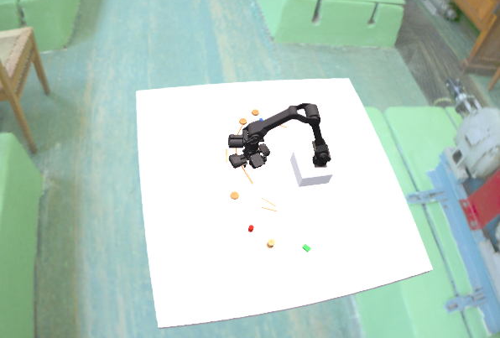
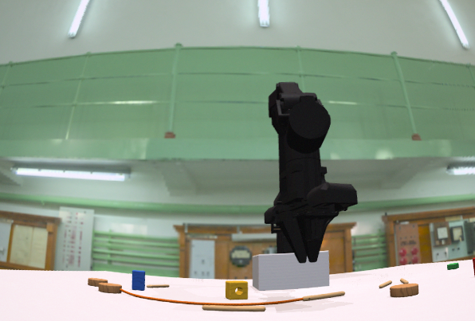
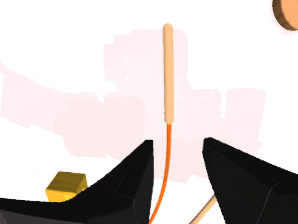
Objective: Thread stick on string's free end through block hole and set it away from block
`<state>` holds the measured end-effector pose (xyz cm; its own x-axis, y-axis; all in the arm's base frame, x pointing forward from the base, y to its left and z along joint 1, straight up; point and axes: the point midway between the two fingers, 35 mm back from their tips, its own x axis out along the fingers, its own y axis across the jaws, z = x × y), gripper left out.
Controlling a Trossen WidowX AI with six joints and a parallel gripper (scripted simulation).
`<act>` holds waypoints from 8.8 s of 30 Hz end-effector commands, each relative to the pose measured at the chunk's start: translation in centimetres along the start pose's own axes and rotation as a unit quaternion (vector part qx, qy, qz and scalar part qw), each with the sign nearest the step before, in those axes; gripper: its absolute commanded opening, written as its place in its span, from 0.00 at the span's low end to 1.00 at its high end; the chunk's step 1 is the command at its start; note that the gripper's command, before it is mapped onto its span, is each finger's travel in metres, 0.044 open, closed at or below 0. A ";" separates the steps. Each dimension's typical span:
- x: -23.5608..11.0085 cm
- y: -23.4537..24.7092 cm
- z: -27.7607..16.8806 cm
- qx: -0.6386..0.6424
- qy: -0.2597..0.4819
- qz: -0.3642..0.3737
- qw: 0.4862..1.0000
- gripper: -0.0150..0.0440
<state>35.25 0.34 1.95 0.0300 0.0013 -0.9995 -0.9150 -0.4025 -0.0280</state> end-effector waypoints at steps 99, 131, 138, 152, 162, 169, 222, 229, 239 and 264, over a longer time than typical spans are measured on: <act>1.6 -0.3 -0.1 -0.002 0.000 -0.001 1.000 0.25; 0.3 0.0 -0.3 0.064 -0.001 0.004 0.998 0.25; 0.2 -0.2 -1.1 0.193 -0.001 0.005 0.981 0.25; 0.1 -0.7 -2.4 0.438 0.001 0.004 0.899 0.25; 0.1 -1.0 -3.4 0.595 0.002 0.003 0.803 0.25; 0.0 -1.1 -4.1 0.694 0.003 0.002 0.720 0.25; -0.1 -1.9 -9.5 0.985 0.001 -0.005 -0.175 0.25; -0.1 -2.0 -10.2 0.954 0.000 -0.006 -0.301 0.25; -0.1 -2.0 -11.2 0.882 -0.002 -0.006 -0.470 0.25; -0.1 -1.9 -13.0 0.687 -0.005 -0.006 -0.726 0.25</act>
<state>42.07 -10.61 2.09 0.0302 -0.0074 -0.9995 0.3754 -0.9267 0.0182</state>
